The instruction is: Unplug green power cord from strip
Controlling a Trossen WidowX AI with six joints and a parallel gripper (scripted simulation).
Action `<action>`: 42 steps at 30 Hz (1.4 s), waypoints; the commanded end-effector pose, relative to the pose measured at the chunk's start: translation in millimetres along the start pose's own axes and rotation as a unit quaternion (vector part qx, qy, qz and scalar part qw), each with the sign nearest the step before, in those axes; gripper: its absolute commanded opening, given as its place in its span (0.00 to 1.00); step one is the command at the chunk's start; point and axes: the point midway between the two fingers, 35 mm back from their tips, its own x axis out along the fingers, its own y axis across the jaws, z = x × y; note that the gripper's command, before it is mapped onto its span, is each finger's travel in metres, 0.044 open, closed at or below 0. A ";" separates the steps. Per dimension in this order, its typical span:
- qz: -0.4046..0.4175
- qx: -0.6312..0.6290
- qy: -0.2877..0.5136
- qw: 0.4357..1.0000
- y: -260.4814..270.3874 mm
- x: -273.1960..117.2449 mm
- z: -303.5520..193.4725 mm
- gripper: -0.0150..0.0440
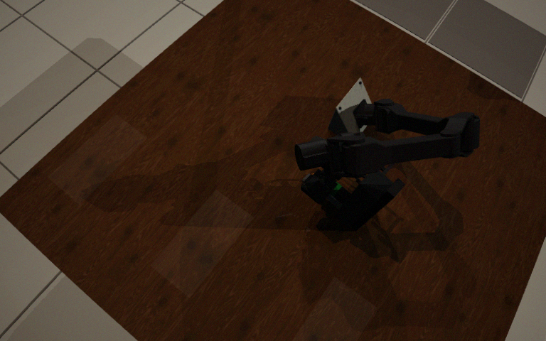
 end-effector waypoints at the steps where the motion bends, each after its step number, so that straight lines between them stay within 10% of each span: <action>1: 0.001 0.014 -0.024 1.000 -1.5 -6.7 30.7 0.25; 9: 0.001 0.014 -0.024 1.000 -3.5 -8.9 43.5 0.25; 26: 0.001 0.014 -0.023 1.000 -2.0 -14.2 58.3 1.00; 42: 0.001 0.014 -0.023 1.000 -4.6 -22.9 95.1 1.00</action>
